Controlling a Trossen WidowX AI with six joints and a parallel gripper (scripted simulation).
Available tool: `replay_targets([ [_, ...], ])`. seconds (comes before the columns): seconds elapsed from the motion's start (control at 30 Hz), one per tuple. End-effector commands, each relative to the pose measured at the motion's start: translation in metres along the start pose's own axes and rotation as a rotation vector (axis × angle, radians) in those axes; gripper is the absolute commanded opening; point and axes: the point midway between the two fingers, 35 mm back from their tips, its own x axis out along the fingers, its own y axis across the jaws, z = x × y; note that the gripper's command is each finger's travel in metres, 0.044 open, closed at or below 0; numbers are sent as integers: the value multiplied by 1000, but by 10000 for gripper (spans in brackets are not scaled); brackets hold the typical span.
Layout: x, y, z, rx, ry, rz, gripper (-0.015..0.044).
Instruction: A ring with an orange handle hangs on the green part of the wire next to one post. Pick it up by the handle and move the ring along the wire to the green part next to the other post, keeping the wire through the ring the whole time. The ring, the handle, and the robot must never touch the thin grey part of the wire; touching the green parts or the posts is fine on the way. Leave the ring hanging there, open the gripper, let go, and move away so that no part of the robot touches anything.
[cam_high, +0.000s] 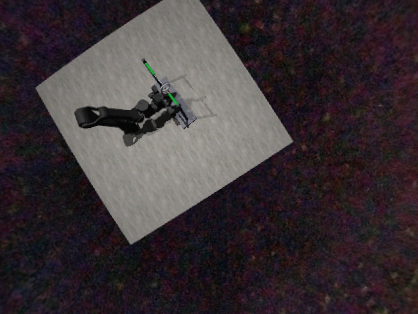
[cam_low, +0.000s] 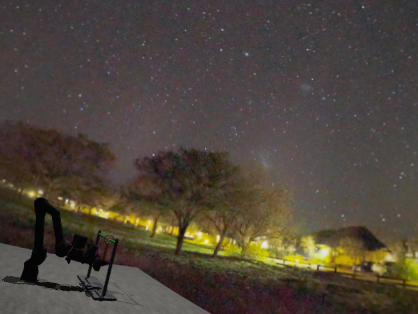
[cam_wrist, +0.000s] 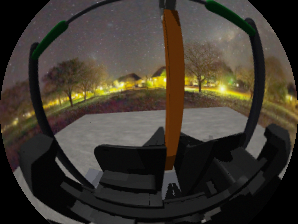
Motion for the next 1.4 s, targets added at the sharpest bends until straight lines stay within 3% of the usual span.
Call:
replay_targets([
  [0.0,-1,5,-1,10,0,-6,-150],
  [1.37,-2,31,-2,-116,-2,124,-150],
])
